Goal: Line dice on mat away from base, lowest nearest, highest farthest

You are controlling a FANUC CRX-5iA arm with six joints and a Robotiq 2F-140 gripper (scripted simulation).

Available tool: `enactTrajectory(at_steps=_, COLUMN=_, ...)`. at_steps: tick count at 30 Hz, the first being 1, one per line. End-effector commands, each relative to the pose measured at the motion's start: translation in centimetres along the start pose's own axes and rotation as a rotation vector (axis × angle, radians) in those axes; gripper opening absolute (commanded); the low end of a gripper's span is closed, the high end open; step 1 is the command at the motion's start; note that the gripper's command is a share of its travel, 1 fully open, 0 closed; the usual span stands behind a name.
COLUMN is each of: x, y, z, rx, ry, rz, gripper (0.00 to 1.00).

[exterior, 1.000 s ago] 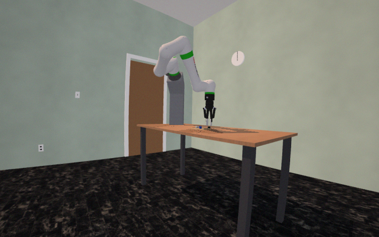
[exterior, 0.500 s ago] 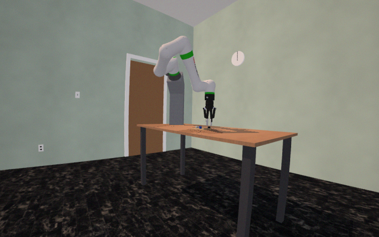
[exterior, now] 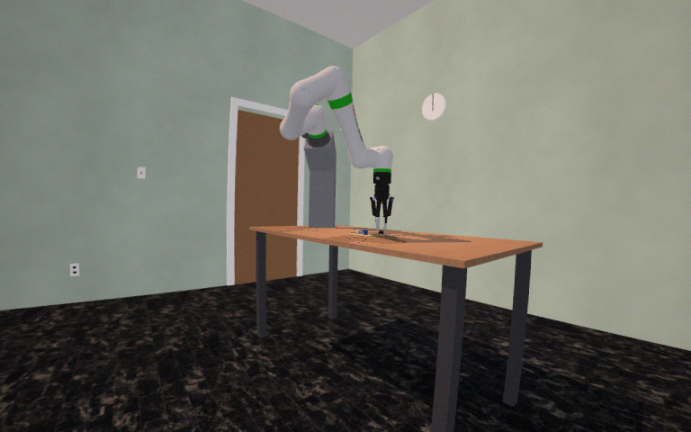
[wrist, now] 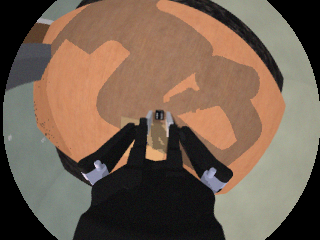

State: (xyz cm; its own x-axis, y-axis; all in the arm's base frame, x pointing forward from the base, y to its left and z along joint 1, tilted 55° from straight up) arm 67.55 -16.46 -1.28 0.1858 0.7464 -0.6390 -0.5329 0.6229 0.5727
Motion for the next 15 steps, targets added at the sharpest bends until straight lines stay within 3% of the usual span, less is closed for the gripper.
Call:
enactTrajectory(at_steps=1, x=0.0, y=-0.3, z=0.0, rx=0.000, ry=0.000, rz=0.000, gripper=0.21)
enactTrajectory(at_steps=15, x=0.0, y=-2.0, z=0.0, rx=0.000, ry=0.000, rz=0.000, gripper=0.21)
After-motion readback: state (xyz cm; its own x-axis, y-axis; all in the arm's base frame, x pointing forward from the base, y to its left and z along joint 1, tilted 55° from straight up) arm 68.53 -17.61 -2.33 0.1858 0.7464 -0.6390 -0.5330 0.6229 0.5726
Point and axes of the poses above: the point where the finger pads meet when closed, its own y axis back along the fingers, its own z axis across the jaws, x = y × z, the point moved 5 cm from there along y, back along the fingers, and after that the axes turned 11 degrees about -y, right-handed, at the moved point
